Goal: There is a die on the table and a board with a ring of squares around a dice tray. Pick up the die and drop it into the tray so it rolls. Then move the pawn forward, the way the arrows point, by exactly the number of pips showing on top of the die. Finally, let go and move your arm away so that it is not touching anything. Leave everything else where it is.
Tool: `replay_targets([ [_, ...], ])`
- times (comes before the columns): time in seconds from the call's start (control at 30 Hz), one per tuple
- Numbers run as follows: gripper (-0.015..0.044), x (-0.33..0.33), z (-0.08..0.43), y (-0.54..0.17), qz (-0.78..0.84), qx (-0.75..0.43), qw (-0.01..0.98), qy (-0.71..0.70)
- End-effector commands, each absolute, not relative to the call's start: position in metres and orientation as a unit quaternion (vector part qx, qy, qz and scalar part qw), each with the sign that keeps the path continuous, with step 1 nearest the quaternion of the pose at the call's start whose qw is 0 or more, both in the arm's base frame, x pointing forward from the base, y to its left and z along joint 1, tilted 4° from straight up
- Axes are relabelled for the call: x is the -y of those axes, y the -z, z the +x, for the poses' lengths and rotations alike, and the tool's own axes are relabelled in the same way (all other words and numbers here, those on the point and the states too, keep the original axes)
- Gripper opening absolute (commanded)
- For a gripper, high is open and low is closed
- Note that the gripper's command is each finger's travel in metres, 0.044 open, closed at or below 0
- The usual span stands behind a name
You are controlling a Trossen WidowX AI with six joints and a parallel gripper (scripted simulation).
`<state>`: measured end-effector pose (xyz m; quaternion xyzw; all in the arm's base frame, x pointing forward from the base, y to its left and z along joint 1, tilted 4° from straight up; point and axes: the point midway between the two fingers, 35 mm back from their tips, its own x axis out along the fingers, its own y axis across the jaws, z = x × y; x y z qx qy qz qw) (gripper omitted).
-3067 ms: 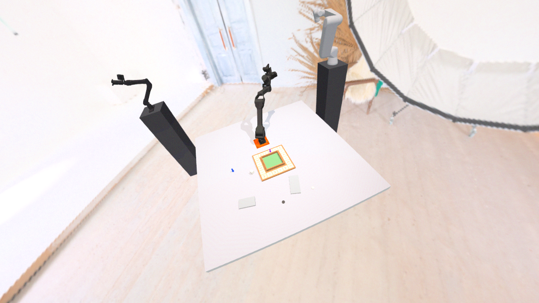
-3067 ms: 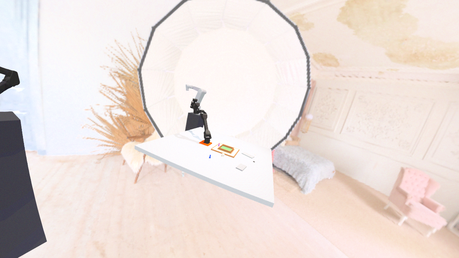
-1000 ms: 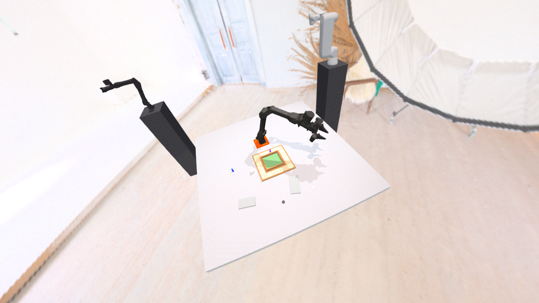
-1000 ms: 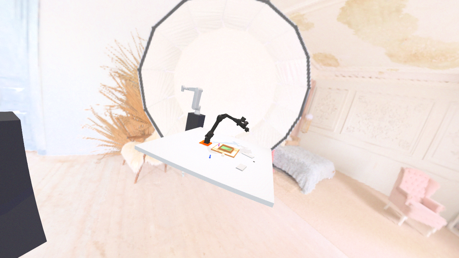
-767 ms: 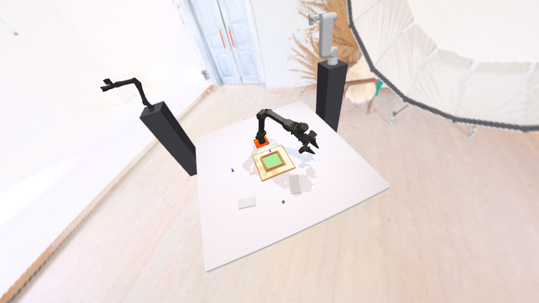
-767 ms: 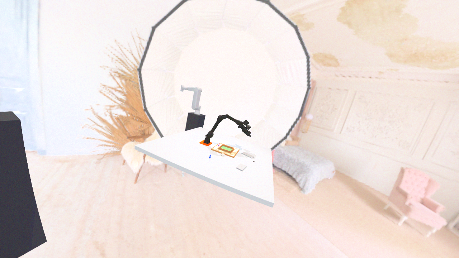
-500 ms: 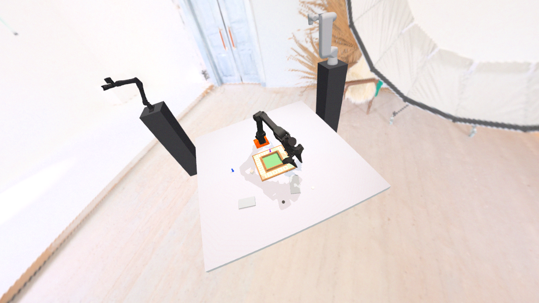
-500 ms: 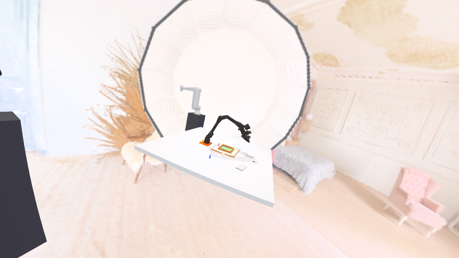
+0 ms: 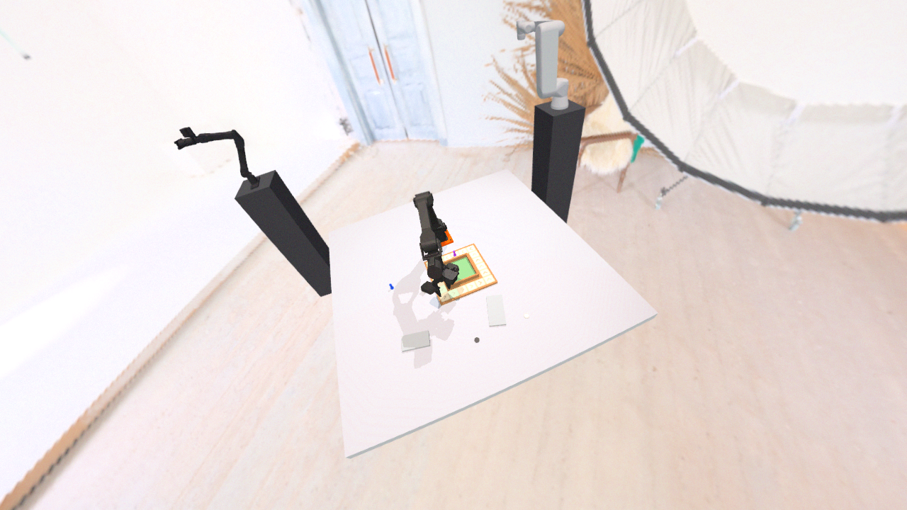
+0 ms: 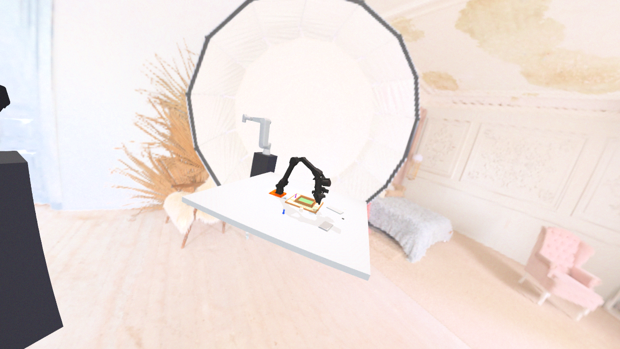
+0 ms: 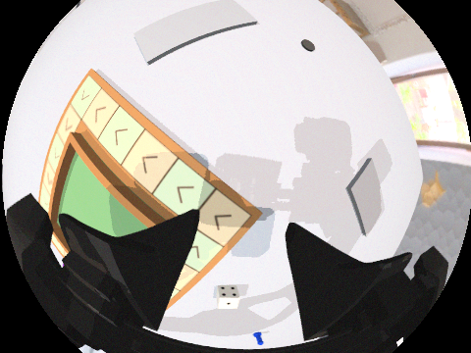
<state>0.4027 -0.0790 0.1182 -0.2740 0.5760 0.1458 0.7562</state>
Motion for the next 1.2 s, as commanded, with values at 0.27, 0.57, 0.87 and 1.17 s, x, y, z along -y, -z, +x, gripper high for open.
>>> replay_targets([
  [0.27,0.0275,0.169,0.307,-0.103,-0.240,-0.670,0.680,-0.177],
  [0.57,0.0275,0.170,0.307,-0.088,-0.240,-0.671,0.680,-0.177],
  [0.87,0.0275,0.172,0.308,-0.075,-0.240,-0.671,0.680,-0.176],
  [1.17,0.0275,0.173,0.309,-0.060,-0.240,-0.671,0.680,-0.176],
])
